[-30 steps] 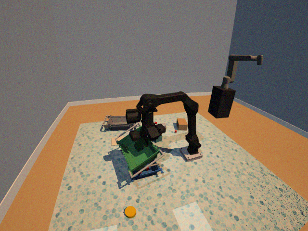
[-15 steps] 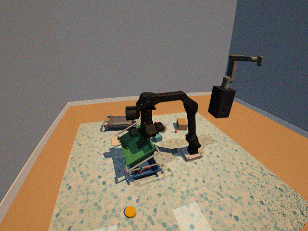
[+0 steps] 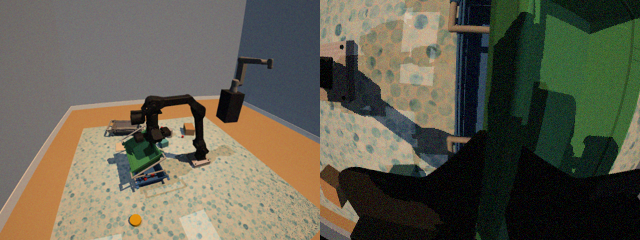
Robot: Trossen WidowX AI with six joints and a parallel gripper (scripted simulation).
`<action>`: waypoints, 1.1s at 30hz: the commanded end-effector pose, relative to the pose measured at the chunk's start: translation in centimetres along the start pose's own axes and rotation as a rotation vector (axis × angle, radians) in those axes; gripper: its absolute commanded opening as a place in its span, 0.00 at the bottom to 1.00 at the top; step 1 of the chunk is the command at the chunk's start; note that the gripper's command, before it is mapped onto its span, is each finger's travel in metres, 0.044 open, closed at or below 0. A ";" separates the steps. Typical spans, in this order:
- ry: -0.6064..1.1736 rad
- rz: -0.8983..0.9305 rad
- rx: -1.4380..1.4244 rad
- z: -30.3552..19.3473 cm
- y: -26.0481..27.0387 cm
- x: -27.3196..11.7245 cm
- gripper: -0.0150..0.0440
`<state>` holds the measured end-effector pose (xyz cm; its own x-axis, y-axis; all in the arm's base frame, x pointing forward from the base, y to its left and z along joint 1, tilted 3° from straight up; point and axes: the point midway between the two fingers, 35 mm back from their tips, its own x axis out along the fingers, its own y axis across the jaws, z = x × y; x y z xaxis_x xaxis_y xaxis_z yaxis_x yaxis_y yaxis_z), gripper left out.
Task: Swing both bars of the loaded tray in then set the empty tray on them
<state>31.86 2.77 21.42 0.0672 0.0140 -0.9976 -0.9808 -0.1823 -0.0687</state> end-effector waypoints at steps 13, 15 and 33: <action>-0.001 -0.016 0.005 0.1 0.0 -0.4 0.25; -0.001 -0.016 0.005 0.1 0.0 -0.4 0.25; -0.001 -0.016 0.005 0.1 -0.1 1.0 0.25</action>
<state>31.91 2.82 20.26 0.0583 0.0133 -0.9982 -0.9815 -0.1820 -0.0598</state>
